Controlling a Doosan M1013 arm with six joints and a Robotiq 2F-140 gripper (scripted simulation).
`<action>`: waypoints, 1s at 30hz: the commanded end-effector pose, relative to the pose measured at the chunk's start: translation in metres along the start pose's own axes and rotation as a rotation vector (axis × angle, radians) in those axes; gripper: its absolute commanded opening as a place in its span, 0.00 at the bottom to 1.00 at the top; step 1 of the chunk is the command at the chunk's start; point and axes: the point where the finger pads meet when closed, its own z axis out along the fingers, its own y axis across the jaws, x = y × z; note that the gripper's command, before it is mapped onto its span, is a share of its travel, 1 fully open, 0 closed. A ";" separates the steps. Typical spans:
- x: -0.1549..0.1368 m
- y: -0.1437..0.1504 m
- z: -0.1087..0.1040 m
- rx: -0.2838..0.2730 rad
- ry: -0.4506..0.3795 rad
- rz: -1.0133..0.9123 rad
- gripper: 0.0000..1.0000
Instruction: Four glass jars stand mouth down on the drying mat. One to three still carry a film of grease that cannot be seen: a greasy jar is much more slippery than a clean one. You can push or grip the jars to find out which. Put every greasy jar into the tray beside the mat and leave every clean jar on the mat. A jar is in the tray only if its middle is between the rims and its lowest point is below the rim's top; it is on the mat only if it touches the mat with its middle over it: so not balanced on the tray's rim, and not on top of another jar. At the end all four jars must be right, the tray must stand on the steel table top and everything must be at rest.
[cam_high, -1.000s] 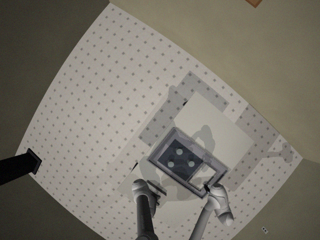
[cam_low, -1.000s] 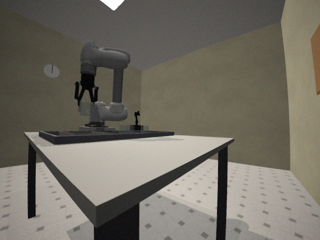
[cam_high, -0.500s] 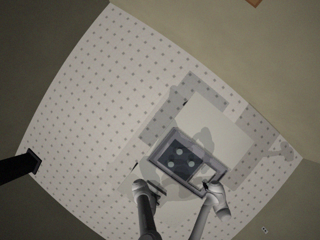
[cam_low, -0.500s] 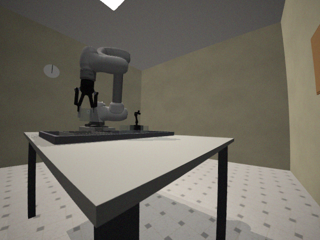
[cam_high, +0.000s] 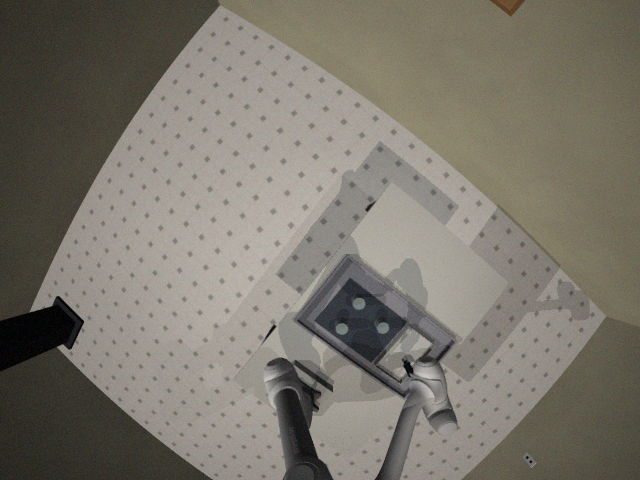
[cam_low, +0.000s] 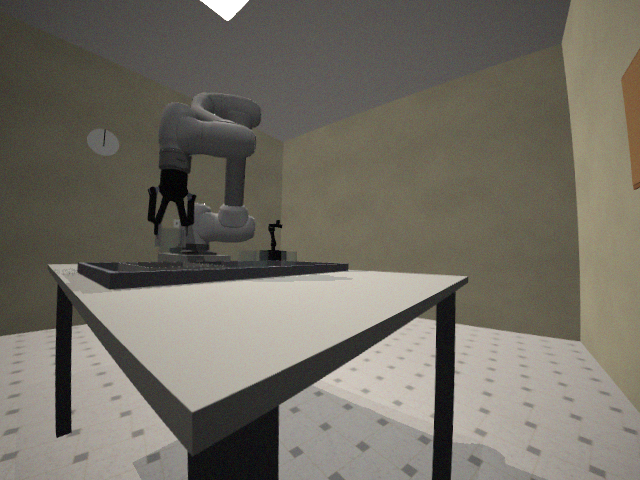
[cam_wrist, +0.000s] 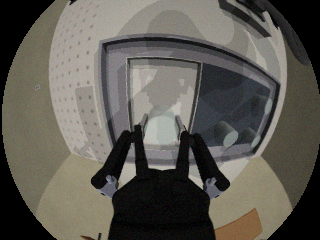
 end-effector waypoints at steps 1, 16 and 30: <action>0.000 0.000 0.007 0.000 0.000 0.000 0.00; 0.000 0.000 0.031 0.000 0.000 0.000 0.00; 0.000 0.000 0.045 0.000 0.000 0.000 0.00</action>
